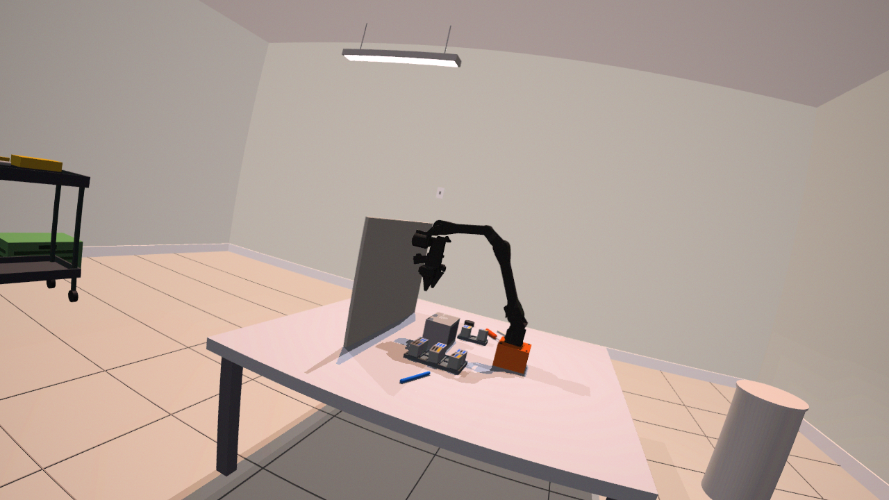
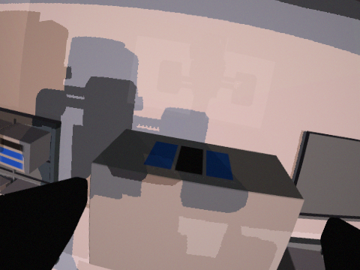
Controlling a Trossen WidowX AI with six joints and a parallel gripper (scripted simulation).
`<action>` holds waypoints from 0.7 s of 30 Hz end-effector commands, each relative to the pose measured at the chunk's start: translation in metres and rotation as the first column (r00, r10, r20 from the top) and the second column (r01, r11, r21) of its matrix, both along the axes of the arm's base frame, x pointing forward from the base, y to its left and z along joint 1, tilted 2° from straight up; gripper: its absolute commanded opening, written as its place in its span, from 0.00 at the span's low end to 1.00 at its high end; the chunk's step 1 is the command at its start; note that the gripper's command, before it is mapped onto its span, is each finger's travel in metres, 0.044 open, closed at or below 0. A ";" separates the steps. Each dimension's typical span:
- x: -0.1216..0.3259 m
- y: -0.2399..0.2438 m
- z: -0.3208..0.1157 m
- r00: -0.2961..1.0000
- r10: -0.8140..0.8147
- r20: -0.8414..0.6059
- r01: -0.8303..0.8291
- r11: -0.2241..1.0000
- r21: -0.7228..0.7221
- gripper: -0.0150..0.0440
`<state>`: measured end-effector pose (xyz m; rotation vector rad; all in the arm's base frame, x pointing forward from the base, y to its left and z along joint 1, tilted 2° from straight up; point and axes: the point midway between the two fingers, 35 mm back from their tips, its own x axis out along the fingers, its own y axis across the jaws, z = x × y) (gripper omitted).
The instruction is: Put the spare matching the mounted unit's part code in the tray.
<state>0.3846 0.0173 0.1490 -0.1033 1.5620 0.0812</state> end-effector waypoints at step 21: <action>-0.093 0.120 -0.019 0.776 0.631 -0.002 -0.630 0.776 0.040 1.00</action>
